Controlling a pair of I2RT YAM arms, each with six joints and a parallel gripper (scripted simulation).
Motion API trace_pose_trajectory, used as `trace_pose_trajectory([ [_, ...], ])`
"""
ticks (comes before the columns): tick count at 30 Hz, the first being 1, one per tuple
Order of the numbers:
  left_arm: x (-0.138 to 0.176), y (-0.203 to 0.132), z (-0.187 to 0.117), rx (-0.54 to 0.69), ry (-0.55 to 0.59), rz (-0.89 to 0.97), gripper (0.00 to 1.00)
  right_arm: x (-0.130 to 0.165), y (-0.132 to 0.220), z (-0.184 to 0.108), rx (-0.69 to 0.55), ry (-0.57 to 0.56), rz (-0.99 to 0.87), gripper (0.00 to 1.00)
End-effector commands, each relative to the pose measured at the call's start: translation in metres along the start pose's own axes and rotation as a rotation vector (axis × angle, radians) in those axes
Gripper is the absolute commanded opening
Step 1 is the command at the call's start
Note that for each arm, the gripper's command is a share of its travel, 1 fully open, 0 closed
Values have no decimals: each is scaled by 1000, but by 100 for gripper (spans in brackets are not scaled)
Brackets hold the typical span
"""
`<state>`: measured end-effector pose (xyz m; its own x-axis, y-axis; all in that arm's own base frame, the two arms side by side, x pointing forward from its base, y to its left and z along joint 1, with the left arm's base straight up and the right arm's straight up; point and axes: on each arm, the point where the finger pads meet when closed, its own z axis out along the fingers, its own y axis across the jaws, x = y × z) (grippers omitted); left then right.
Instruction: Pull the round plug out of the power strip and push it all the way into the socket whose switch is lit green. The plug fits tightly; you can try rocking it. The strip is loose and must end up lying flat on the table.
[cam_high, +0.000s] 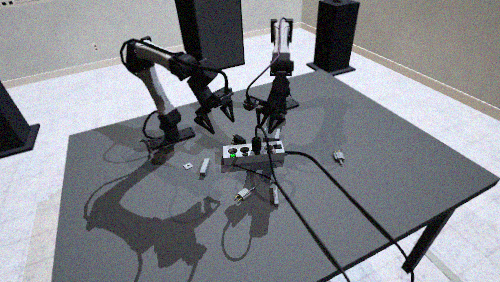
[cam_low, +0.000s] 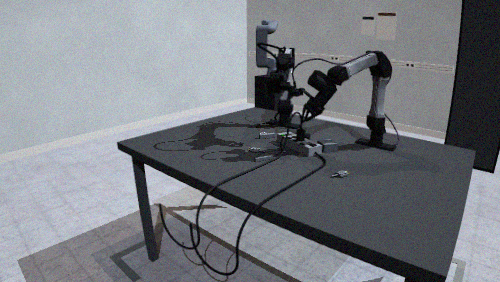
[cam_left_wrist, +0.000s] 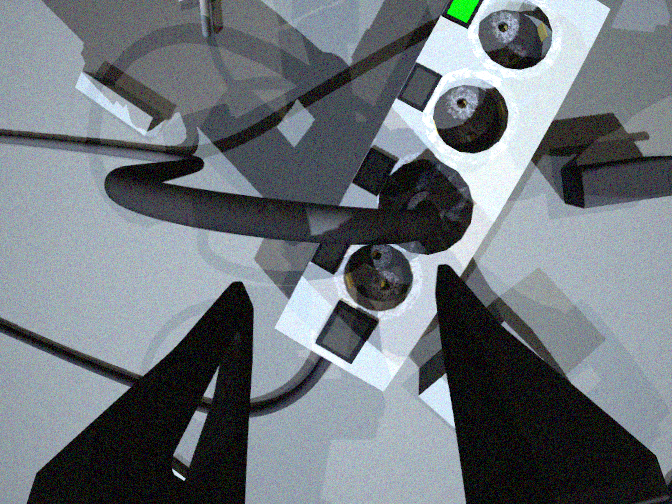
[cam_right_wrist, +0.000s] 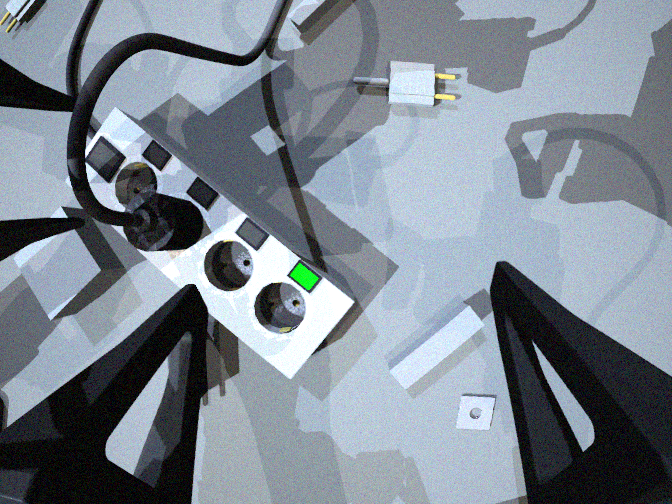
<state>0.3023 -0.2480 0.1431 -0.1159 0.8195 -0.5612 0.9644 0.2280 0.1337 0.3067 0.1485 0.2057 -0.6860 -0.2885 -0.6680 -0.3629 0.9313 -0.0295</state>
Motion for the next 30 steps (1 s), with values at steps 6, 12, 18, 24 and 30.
trace_pose_trajectory([
  [6,9,-21,10,246,37,186,63,17,18,42,-278,-69,-276,100],
  [12,15,-18,18,273,46,197,63,59,22,65,-426,-96,-422,100],
  [18,16,-17,21,270,52,191,63,92,29,73,-530,-130,-508,100],
  [24,16,-17,21,270,52,191,63,111,34,75,-584,-154,-548,100],
  [30,16,-17,21,270,52,191,63,122,37,79,-607,-171,-562,100],
])
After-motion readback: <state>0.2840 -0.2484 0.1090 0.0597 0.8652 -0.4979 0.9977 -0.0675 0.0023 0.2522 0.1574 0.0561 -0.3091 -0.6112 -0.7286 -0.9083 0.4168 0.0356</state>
